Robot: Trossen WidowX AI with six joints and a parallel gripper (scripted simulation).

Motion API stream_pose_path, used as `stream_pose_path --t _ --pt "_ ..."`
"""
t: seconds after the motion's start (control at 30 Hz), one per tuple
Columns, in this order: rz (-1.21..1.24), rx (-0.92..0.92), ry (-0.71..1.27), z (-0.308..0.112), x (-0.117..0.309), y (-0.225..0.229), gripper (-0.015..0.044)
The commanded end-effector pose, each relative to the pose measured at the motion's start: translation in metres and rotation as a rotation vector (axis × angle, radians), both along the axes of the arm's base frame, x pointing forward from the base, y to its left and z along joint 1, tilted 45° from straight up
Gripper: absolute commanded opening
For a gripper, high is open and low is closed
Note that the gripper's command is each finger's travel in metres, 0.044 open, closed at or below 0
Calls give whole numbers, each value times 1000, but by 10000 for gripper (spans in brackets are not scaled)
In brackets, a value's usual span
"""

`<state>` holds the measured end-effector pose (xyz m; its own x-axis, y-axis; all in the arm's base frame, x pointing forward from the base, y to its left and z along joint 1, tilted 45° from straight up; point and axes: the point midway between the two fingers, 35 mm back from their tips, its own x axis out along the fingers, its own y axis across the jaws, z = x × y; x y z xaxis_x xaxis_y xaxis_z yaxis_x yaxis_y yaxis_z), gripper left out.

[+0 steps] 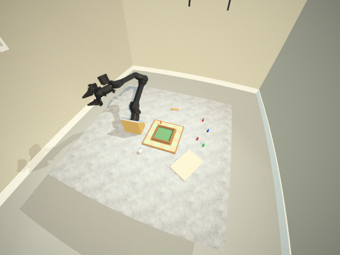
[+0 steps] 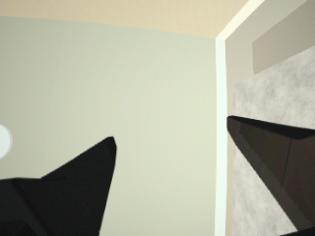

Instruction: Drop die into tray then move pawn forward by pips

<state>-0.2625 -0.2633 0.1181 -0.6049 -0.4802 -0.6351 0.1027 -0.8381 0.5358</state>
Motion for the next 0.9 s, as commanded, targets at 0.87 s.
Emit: stream_pose_path --t 0.87 --pt "1956 939 87 -195 245 -49 275"
